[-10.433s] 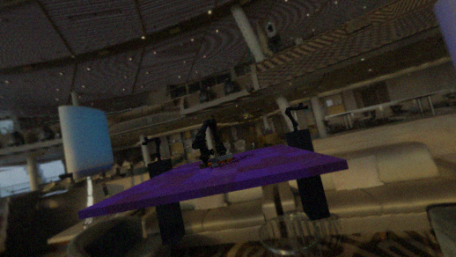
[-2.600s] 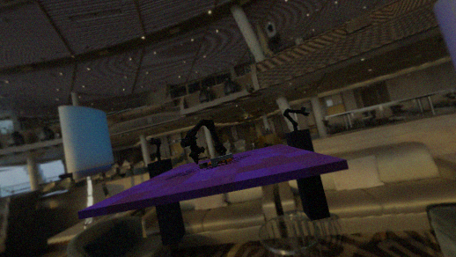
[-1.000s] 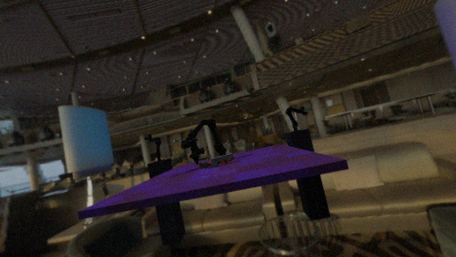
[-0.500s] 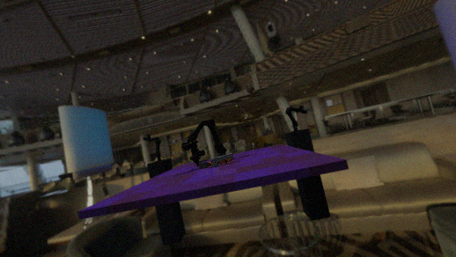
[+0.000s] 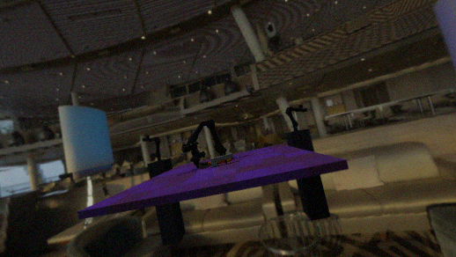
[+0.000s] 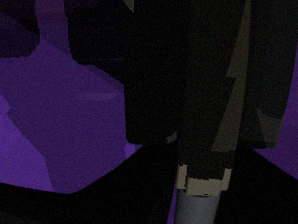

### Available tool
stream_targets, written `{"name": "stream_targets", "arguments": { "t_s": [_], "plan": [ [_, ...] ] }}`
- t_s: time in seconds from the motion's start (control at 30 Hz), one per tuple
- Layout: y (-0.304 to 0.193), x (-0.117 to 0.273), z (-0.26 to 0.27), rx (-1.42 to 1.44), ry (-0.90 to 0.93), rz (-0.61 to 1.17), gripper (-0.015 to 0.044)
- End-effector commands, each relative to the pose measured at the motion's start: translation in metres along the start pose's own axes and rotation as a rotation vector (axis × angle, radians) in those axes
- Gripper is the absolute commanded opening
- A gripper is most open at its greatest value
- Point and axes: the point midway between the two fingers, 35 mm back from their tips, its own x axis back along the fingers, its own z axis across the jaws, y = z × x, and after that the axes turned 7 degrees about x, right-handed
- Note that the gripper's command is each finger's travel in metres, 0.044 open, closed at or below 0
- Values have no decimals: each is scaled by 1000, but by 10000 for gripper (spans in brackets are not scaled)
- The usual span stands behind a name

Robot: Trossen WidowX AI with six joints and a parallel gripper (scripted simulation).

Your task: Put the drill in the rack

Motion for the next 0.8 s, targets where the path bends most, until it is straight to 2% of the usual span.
{"name": "stream_targets", "arguments": {
  "t_s": [0.0, 0.4, 0.77],
  "plan": [
    [0, 0, 0, 0, -1, 1, 131],
    [0, 3, 0, 0, -1, 1, 440],
    [1, 56, 1, 3, 0, 0, 440]
  ]
}}
